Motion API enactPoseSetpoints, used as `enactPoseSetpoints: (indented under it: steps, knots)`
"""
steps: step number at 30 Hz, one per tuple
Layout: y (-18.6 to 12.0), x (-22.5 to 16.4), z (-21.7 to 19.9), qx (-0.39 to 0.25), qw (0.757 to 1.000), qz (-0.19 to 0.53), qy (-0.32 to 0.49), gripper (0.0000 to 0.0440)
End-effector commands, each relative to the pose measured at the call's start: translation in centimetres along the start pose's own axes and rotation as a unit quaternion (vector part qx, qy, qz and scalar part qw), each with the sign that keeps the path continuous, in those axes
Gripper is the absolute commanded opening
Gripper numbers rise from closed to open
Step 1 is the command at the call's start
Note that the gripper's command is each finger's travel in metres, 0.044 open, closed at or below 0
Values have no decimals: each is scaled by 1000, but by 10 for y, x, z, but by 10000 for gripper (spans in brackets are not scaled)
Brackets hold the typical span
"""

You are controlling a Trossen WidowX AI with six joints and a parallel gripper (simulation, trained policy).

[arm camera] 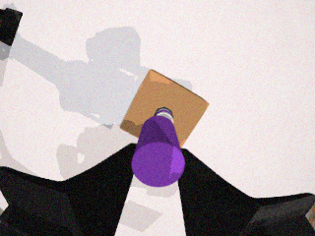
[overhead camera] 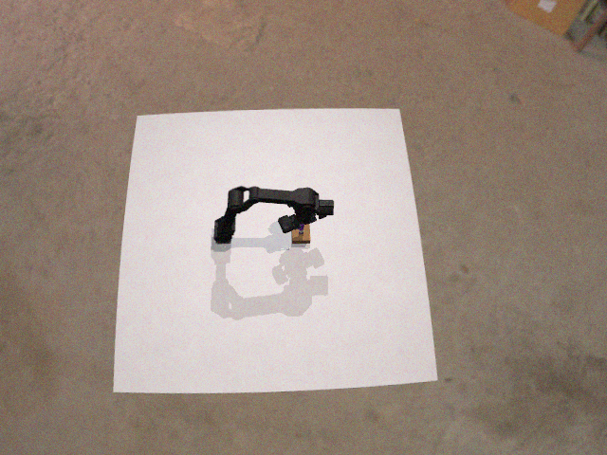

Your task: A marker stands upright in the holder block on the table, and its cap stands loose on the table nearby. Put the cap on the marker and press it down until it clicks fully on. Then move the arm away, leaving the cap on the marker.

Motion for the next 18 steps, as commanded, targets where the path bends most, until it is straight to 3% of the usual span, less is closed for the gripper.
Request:
enactPoseSetpoints:
  steps: [1,18]
  knots:
    - [17,-2,-2,13,1000,-12,-7,0]
    - [34,-4,-2,24,999,-19,-15,0]
Point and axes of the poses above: the point midway between the two fingers, 35 mm back from their tips, its own y axis out along the fingers, its own z axis across the jaws, x = y × z, the point moved 4 cm from there along -y, back along the fingers, and after that the axes turned 3 degrees about -y, right-handed, at the moved point
